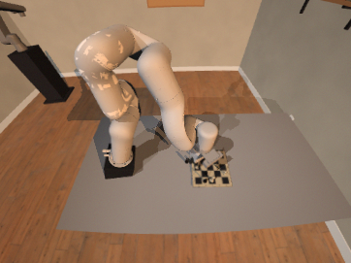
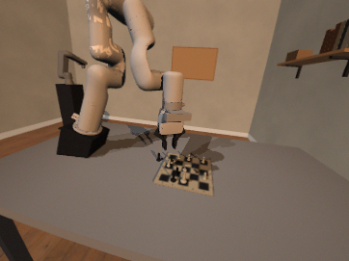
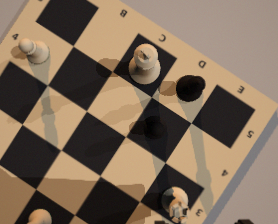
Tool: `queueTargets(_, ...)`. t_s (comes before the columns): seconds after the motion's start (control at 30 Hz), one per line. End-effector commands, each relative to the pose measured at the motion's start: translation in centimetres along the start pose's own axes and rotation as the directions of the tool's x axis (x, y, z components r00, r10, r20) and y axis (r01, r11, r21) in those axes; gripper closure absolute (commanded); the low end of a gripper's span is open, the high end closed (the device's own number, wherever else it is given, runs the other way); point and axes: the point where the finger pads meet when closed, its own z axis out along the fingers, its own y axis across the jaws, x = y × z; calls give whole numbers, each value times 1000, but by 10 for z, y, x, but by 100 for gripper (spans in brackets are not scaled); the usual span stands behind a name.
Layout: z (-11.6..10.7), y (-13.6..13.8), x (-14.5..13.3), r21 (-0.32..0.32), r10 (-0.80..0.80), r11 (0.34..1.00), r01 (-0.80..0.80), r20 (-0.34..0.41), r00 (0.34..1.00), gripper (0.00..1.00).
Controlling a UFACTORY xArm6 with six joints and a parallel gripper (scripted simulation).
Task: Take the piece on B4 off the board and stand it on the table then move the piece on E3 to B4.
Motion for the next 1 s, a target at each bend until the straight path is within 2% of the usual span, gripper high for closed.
queueTargets(0.0, -1, -1, 1, -4, 4, 1000, -4, -6, 1000, 61)
queueTargets(0.97, 2, -1, 1, -5, 4, 1000, -4, -6, 1000, 61)
